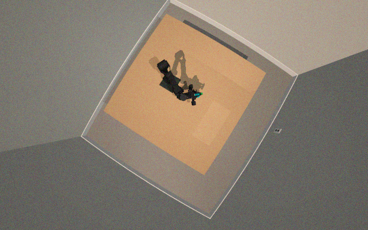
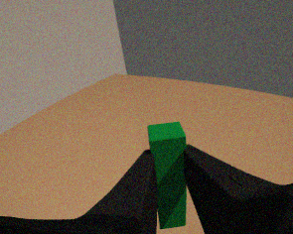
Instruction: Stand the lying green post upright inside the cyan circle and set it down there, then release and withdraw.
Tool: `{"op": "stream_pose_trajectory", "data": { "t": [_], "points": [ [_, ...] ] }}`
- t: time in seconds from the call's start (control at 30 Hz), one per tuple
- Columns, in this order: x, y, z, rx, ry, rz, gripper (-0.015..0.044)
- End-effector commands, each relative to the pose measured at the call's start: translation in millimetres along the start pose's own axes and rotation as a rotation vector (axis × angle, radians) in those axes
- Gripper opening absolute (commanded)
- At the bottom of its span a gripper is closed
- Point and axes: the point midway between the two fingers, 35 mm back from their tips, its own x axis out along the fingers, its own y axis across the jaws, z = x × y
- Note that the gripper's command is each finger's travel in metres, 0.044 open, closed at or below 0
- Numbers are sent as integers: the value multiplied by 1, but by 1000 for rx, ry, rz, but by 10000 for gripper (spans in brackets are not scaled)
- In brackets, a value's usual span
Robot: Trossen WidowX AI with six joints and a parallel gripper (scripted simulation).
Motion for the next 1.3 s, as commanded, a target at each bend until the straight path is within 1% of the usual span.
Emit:
{"op": "stream_pose_trajectory", "data": {
  "t": [0.0, 0.57, 1.13, 1.27],
  "points": [
    [-4, 4, 1, -6, -15, 12, 23],
    [-17, 21, -1, -47, -61, 49, 23],
    [-17, 21, -1, -47, -62, 50, 23],
    [-15, 19, -10, -47, -61, 50, 23]
  ]
}}
